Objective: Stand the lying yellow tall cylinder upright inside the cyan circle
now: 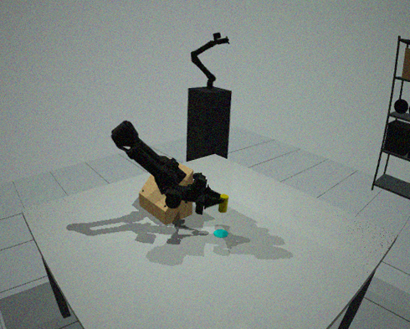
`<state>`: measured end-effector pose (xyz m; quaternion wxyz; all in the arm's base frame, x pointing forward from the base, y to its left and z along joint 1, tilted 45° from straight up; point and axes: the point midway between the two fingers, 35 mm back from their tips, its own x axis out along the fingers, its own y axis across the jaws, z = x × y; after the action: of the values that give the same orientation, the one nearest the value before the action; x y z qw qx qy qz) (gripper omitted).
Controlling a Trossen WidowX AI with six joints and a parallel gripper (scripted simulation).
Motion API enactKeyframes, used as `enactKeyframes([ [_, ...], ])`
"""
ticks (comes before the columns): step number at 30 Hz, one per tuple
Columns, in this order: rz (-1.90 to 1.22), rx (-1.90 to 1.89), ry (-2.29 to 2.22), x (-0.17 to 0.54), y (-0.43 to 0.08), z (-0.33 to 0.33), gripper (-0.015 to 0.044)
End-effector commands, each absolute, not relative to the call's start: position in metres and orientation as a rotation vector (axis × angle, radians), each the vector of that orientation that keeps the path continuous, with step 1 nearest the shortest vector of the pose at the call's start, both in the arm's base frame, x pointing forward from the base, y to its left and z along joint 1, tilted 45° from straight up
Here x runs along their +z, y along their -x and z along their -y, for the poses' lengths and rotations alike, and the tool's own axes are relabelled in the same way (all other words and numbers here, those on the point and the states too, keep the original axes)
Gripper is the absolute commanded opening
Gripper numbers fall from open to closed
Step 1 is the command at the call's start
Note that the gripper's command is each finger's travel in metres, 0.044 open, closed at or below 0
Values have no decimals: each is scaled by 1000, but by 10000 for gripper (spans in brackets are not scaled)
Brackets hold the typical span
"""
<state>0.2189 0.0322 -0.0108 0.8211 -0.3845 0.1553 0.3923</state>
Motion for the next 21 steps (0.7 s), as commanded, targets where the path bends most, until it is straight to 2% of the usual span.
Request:
enactKeyframes([
  [1,-321,838,823,-10,-219,-33,105],
  [21,-337,848,831,-30,-227,-9,105],
])
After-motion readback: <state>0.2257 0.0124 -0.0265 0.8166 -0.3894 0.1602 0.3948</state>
